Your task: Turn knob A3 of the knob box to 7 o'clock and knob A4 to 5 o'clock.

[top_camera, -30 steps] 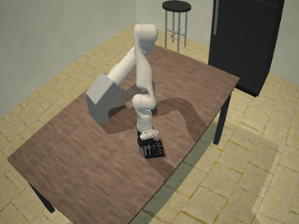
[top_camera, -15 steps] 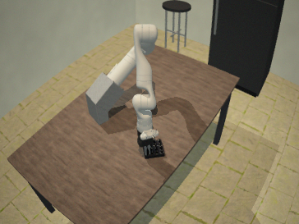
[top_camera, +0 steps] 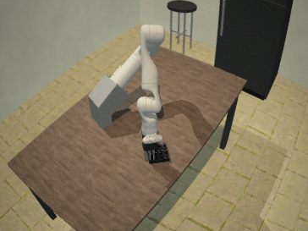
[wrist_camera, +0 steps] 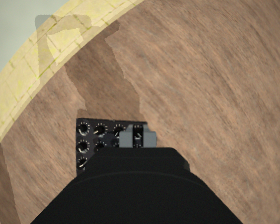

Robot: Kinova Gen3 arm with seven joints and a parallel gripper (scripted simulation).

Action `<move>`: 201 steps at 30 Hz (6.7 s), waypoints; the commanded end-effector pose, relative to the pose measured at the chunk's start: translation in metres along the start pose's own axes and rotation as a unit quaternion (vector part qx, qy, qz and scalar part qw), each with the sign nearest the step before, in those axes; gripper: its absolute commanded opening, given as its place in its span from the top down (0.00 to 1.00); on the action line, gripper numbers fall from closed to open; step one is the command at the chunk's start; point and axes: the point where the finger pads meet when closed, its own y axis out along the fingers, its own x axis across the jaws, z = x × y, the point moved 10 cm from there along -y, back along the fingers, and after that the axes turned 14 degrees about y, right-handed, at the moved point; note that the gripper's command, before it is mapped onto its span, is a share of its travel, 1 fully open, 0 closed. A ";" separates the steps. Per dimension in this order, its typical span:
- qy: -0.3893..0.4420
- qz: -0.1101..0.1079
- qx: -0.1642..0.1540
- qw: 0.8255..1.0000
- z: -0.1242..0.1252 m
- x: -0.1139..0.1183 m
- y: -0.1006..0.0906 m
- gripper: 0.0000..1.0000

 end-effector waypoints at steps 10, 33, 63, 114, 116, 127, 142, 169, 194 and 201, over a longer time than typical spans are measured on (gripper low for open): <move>0.097 -0.002 0.001 0.995 0.001 -0.001 -0.001 0.70; 0.131 -0.002 0.001 0.991 0.001 -0.001 -0.001 0.70; 0.131 -0.002 0.001 0.991 0.001 -0.001 -0.009 0.54; 0.131 -0.002 0.001 0.991 0.000 -0.001 -0.130 0.00; 0.131 -0.002 0.001 0.991 0.000 -0.001 -0.140 0.00; 0.131 -0.002 0.001 0.991 0.000 -0.001 -0.154 0.00; 0.131 -0.002 0.001 0.991 0.000 -0.001 -0.154 0.00; 0.131 -0.002 0.001 0.991 0.000 -0.001 -0.154 0.00; 0.131 -0.002 0.001 0.991 0.000 -0.001 -0.154 0.00; 0.131 -0.002 0.001 0.991 0.000 -0.001 -0.154 0.00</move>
